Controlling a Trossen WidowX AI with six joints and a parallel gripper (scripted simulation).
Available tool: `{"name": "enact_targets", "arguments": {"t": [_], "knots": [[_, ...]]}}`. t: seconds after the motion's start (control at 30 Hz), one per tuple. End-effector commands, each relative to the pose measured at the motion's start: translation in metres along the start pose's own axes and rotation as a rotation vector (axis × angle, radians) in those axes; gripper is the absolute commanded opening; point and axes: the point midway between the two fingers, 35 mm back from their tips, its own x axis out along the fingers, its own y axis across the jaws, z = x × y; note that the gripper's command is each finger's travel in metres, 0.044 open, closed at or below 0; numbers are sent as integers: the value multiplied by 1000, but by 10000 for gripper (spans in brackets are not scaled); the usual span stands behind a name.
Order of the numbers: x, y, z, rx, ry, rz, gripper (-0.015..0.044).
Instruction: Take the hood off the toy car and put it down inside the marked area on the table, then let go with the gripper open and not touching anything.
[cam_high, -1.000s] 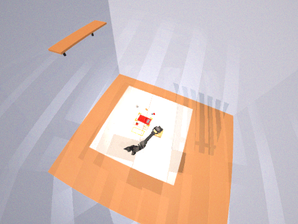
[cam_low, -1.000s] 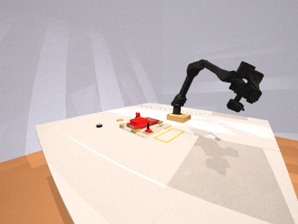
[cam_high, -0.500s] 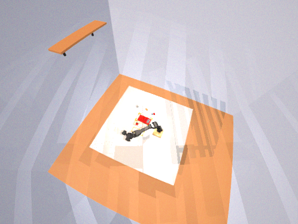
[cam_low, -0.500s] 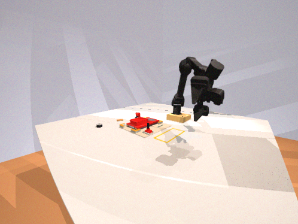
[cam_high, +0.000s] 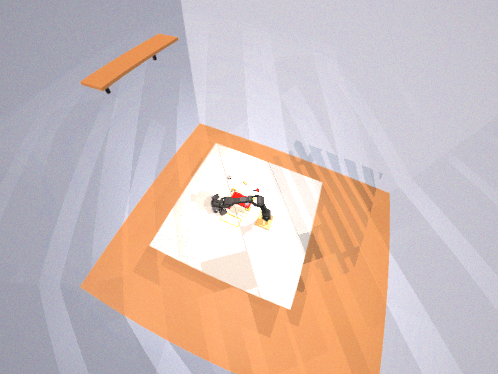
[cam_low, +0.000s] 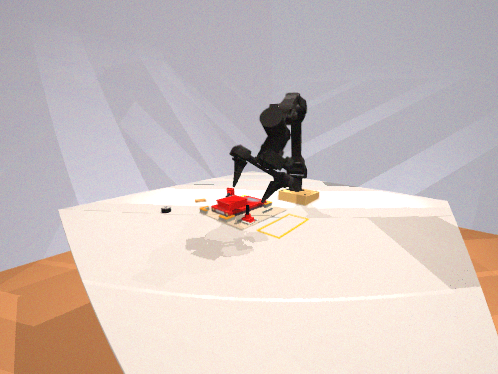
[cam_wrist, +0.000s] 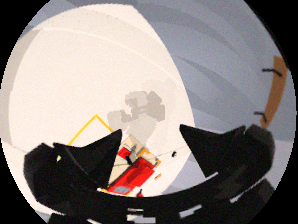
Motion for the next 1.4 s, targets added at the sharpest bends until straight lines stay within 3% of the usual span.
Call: {"name": "enact_targets", "arguments": {"t": [0.0,0.23,0.5,1.37], "knots": [[7,-11,-42,157,70,75,440],[10,-22,-134,531,237,231,440],[-9,-13,-230,1014,434,404,440],[4,-5,-232,1026,438,408,440]]}}
